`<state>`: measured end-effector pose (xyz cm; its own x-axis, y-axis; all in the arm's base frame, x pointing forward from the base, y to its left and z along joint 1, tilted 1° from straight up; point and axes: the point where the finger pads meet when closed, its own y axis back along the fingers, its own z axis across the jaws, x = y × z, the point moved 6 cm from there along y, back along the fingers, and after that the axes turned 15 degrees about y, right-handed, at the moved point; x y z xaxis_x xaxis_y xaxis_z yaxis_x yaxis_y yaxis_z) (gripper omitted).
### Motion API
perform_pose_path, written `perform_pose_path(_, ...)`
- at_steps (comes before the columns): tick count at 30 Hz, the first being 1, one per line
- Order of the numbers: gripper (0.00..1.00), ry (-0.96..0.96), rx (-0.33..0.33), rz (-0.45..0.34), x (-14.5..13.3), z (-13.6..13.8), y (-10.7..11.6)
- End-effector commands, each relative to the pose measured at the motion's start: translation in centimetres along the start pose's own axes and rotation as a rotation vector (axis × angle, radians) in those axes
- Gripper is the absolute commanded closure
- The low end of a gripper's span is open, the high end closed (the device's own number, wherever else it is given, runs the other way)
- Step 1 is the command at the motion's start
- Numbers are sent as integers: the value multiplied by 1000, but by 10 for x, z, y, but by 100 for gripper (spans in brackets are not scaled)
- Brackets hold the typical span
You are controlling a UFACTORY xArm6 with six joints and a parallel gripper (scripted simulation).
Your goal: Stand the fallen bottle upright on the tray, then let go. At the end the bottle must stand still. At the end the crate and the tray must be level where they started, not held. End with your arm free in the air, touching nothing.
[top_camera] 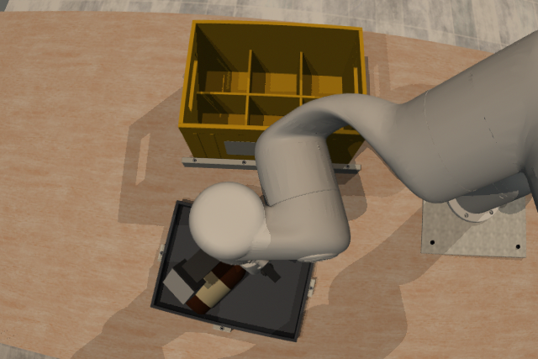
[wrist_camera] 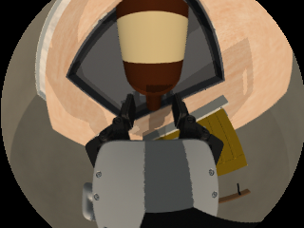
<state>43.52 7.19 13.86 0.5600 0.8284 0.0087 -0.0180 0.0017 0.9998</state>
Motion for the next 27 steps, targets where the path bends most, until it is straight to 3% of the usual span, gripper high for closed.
perform_pose_path(1,35,0,-3,3,1,1,-3)
perform_pose_path(27,35,0,-3,3,1,1,-25)
